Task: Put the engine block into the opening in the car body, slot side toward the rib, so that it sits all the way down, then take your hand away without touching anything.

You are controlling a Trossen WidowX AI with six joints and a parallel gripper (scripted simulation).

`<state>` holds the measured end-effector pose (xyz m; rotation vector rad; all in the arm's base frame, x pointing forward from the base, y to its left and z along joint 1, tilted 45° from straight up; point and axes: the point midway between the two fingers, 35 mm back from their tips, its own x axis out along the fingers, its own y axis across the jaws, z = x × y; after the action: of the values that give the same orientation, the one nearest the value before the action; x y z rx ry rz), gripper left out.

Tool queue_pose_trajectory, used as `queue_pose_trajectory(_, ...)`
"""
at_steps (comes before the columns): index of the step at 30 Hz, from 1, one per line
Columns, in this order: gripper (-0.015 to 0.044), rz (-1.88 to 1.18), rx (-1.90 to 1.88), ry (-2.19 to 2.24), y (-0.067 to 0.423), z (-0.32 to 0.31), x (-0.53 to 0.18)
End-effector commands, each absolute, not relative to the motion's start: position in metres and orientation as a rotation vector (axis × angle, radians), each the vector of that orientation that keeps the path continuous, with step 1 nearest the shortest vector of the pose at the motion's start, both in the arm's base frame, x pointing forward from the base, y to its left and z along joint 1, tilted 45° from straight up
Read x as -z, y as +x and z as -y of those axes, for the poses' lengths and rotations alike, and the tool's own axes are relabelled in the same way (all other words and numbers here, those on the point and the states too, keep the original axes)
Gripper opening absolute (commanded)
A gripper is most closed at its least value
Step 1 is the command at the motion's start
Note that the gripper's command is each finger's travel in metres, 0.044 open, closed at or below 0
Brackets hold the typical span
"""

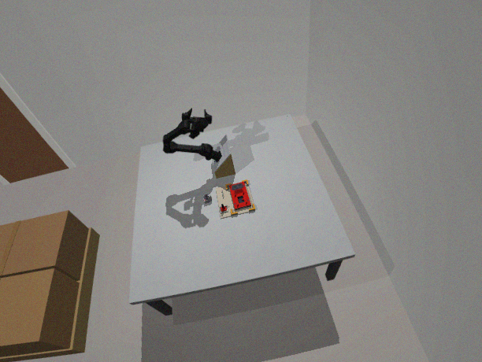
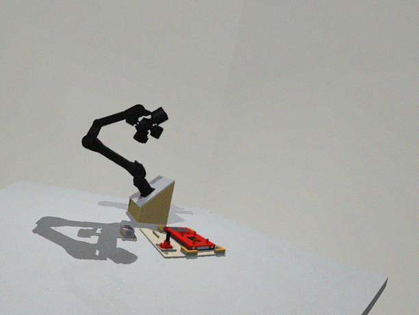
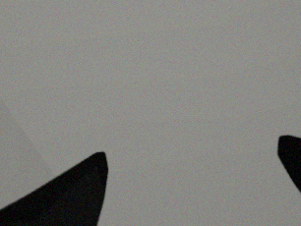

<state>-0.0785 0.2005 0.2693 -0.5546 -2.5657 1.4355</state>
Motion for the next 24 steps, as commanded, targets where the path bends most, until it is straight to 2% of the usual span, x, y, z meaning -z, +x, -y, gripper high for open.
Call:
queue_pose_trajectory(1, 0.0426, 2.566, -1.436, -0.555, -0.078, -0.200, -0.269)
queue_pose_trajectory(2, 0.0440, 2.570, -1.432, -0.561, -0.078, -0.201, -0.269)
queue_pose_trajectory(24, 0.0440, 3.088, -1.022, -1.289, 0.009, -0.218, -0.190)
